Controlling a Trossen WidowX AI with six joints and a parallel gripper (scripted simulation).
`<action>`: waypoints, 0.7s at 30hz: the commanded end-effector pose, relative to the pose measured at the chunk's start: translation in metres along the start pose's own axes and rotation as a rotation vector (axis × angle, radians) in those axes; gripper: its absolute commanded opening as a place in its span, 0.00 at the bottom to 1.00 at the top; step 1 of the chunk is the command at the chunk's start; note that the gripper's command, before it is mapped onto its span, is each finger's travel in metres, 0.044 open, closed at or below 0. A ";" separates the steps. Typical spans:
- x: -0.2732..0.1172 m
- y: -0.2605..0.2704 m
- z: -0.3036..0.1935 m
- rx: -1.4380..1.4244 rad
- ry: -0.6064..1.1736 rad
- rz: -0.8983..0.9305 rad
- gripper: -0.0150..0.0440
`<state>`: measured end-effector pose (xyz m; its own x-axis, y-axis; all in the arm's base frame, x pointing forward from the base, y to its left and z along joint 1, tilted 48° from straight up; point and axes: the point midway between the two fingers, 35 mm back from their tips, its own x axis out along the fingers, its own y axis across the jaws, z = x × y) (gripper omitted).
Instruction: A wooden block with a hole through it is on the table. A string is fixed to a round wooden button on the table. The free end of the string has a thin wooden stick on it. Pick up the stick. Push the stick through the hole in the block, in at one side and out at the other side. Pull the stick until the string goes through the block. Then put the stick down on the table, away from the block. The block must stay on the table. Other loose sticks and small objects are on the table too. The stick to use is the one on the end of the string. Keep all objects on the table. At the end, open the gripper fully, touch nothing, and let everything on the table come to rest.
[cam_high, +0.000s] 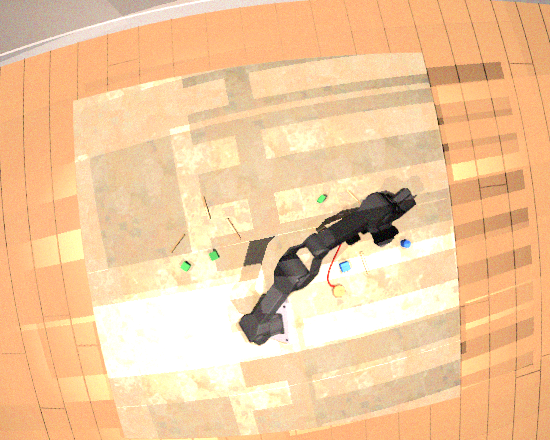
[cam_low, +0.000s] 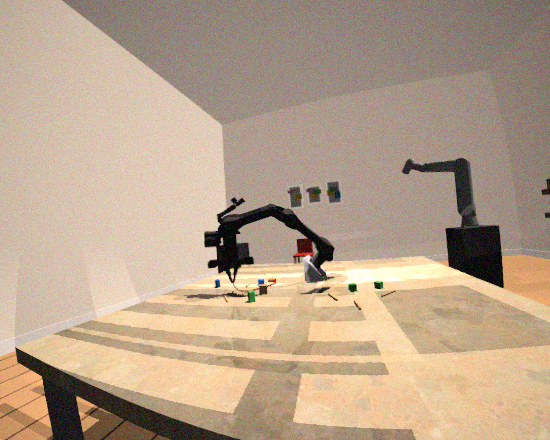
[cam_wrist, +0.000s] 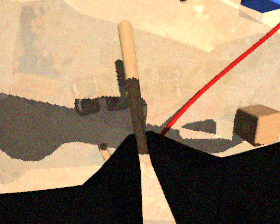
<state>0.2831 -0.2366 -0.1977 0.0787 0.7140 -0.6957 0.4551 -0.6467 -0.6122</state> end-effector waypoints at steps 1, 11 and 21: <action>0.001 -0.001 -0.001 -0.134 0.004 -0.001 0.25; 0.004 -0.002 -0.003 -0.439 0.003 0.000 0.25; 0.006 -0.003 -0.005 -0.745 0.003 0.001 0.25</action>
<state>0.2861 -0.2312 -0.1984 0.0782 0.7128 -0.6970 0.8956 -0.3574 -0.2650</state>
